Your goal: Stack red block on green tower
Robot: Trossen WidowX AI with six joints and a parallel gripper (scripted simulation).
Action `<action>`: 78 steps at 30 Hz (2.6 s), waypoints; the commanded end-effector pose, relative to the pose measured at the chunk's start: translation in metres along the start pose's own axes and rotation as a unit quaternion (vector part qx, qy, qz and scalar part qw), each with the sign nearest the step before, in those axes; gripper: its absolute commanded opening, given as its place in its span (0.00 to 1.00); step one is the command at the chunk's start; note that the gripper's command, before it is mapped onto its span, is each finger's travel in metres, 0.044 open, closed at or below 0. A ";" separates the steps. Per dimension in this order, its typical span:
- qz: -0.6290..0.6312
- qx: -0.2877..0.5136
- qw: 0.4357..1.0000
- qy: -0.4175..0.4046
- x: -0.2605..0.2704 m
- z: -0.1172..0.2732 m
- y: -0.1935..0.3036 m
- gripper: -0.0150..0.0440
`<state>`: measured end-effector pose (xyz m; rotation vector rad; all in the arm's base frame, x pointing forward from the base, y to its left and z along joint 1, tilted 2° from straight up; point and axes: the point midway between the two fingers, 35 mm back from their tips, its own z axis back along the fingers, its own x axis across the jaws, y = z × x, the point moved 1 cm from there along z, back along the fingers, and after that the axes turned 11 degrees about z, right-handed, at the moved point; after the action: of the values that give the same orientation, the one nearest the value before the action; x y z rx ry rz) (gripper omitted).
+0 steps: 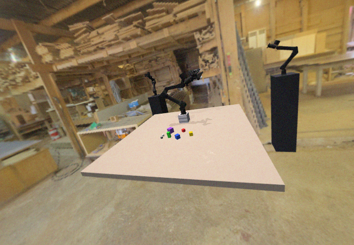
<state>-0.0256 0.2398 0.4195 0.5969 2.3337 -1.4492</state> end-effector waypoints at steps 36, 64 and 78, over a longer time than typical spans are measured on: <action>-0.286 0.615 0.677 0.287 -0.109 0.133 0.346 1.00; -0.505 0.655 0.166 0.538 -0.096 0.338 0.384 1.00; -0.505 0.655 0.165 0.538 -0.074 0.357 0.414 1.00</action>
<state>0.2745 0.0698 -0.0029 -0.0125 -0.0034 1.2687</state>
